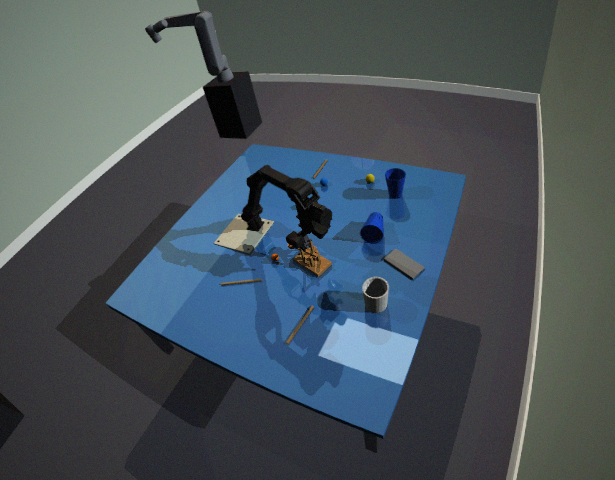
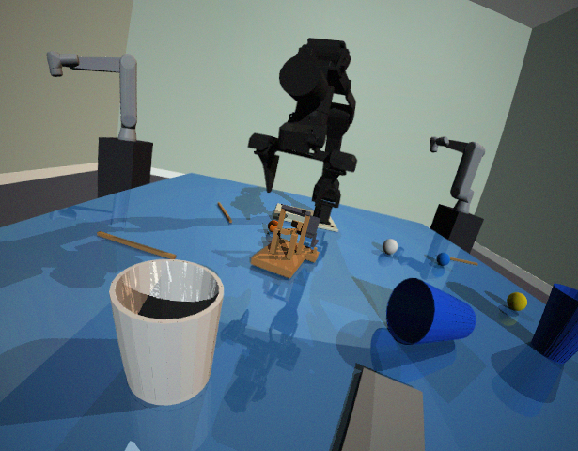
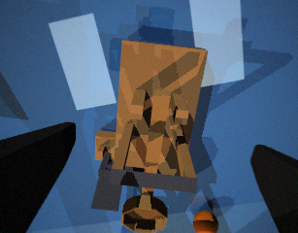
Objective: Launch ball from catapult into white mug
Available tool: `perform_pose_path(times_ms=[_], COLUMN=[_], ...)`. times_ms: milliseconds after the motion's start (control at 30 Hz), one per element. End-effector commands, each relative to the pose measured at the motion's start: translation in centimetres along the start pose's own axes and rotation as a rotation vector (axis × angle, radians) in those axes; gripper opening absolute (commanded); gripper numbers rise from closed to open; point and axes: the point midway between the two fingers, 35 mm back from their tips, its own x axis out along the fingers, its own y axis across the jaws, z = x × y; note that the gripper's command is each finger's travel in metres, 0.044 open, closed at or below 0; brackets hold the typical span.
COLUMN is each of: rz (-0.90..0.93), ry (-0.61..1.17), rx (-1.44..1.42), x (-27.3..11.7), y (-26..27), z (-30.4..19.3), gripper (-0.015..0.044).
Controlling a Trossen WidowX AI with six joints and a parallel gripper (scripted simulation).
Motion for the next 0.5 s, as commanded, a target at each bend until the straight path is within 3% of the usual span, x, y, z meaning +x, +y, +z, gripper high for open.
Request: perform_pose_path(times_ms=[0,67,100,233,467], rz=[0.0,0.0,0.0,-0.004,-0.008], ry=[-0.078,-0.078,-0.038,-0.027,-0.003], rx=[-0.001,-0.001,-0.002,-0.049,-0.148], x=[-3.9,-3.9,-1.9,-1.0,1.5], y=[0.0,0.0,-0.1,-2.0,-5.3], z=[-0.2,-0.2,-0.1,-2.0,-7.0], gripper=[0.044,0.044,0.0414,0.0309,0.03])
